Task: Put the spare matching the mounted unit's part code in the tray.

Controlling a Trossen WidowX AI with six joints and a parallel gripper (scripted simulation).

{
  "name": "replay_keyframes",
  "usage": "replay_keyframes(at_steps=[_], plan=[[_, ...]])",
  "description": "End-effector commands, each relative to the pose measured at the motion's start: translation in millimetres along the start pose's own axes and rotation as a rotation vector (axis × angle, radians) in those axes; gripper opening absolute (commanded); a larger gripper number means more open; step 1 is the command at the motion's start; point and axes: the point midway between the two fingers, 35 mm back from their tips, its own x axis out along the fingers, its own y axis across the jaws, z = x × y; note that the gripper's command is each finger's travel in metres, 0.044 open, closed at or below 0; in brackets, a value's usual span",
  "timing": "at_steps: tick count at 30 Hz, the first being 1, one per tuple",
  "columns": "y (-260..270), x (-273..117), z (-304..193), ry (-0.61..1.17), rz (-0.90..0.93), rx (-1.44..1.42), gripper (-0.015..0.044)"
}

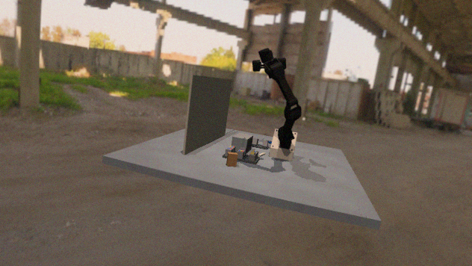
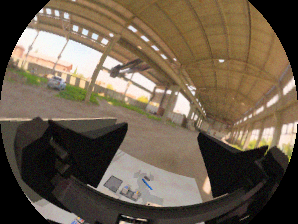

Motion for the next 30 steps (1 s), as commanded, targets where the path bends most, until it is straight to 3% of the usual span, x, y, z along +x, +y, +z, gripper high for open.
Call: replay_keyframes(at_steps=[1, 12, 24, 30], plan=[[41.1, 31.9, -30.9, 0.161, 0.125, -0.170, 0.0440], [156.5, 83.7, -160.9, 0.673, 0.638, -0.630, 0.0440], [241.3, 61.8, -308.3, 1.197, 1.345, -0.745, 0.0440], [244.6, 59.7, -314.5, 1.220, 1.380, -0.734, 0.0440]])
